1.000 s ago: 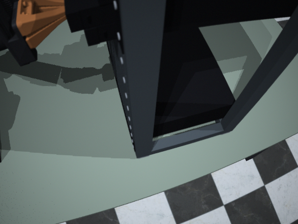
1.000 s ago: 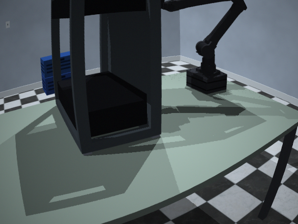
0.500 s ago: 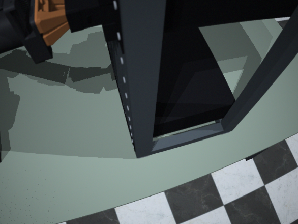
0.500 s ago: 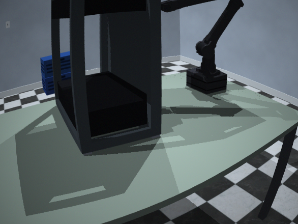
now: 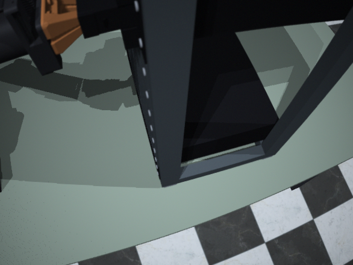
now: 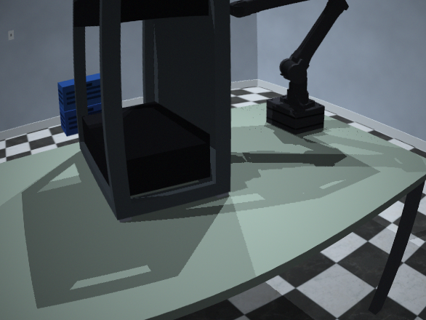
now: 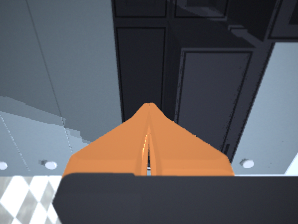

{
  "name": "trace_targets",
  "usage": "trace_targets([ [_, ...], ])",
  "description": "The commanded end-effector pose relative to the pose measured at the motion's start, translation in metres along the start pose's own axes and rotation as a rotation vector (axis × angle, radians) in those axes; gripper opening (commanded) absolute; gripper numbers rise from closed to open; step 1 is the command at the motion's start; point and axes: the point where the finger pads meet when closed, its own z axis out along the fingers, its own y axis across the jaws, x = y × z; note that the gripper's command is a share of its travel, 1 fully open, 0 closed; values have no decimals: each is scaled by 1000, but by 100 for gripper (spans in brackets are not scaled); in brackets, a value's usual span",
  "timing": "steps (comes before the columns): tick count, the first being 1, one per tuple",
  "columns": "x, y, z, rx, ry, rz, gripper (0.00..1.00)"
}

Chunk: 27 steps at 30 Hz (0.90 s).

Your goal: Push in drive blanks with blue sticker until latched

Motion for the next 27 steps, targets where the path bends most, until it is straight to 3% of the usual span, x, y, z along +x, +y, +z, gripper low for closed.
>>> trace_targets([
  [1,8,12,8,-32,13,3,0],
  [12,7,10,-78,-21,13,17,0],
  [14,7,10,-78,-21,13,17,0],
  [15,6,-4,-82,1,11,3,0],
  [16,7,11,-90,-21,13,17,0],
  [21,7,11,-103,-21,13,13,0],
  [22,7,-13,-98,11,10,-5,0],
  [24,0,-25,-93,20,-10,-9,0],
  [27,2,-54,-104,37,7,-20,0],
])
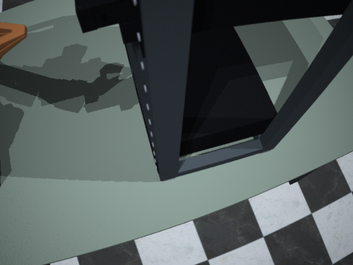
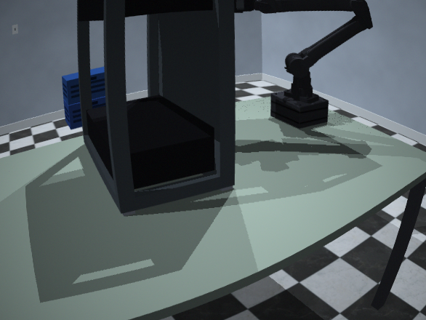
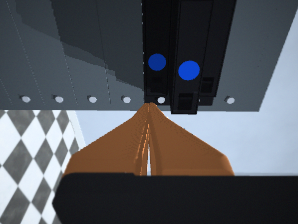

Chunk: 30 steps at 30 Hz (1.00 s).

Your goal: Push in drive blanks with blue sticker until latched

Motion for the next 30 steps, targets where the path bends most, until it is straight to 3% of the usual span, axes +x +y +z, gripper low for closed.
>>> trace_targets([
  [1,-4,-70,-6,75,3,-35,0],
  [7,-5,-68,-1,52,-3,-24,0],
  [8,-5,-34,1,15,-8,-3,0],
  [9,-6,-43,5,35,-10,-16,0],
  [10,-9,-78,11,85,-14,-45,0],
  [17,-9,-78,64,86,-14,-47,0],
  [21,-9,-78,66,86,-14,-44,0],
  [22,-1,-55,55,52,10,-30,0],
  [30,-6,-57,59,52,-5,-28,0],
])
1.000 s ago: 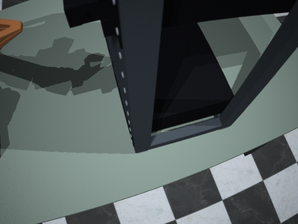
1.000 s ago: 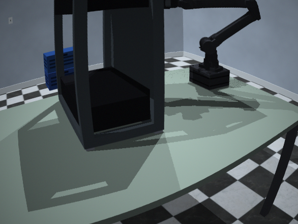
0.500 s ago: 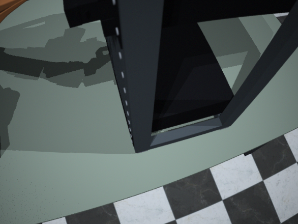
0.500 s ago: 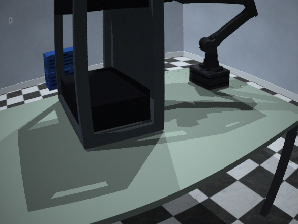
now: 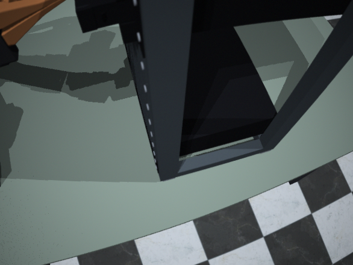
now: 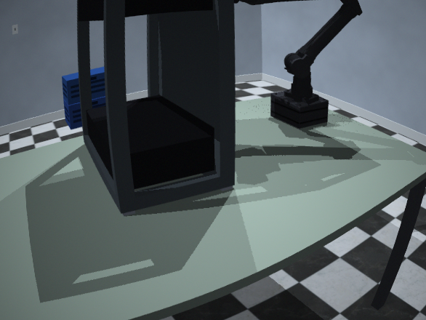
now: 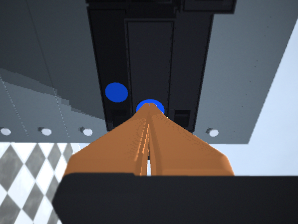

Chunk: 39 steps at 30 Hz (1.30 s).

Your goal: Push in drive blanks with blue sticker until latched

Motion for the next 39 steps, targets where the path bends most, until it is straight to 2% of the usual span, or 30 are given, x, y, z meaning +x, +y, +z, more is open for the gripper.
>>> trace_targets([
  [1,-3,-22,0,41,-6,-23,0],
  [8,-3,-21,-3,37,-4,-22,0],
  [10,-2,-15,-4,22,-1,-15,0],
  [29,-1,-14,-6,26,2,-17,0],
  [31,-2,-22,-1,39,-3,-23,0],
  [33,-6,-43,8,75,-15,-37,0],
  [39,-6,-43,23,75,-15,-38,0],
])
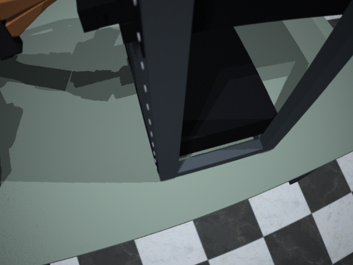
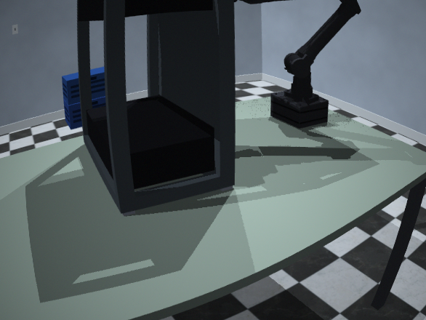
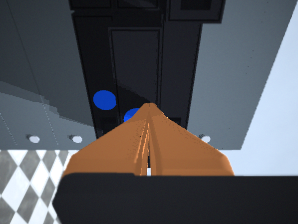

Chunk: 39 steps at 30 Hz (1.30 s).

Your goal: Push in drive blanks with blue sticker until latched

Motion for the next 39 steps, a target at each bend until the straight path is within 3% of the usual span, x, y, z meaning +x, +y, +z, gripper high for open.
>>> trace_targets([
  [1,-3,-35,19,57,-14,-31,0],
  [4,-2,-31,21,43,-13,-24,0],
  [20,-2,-34,25,57,-14,-30,0],
  [29,0,-27,46,57,-14,-29,0],
  [31,4,-22,47,38,-6,-22,0],
  [32,6,2,44,1,1,-8,0],
  [33,7,7,43,-8,4,-5,0],
  [39,7,8,43,-9,3,-3,0],
])
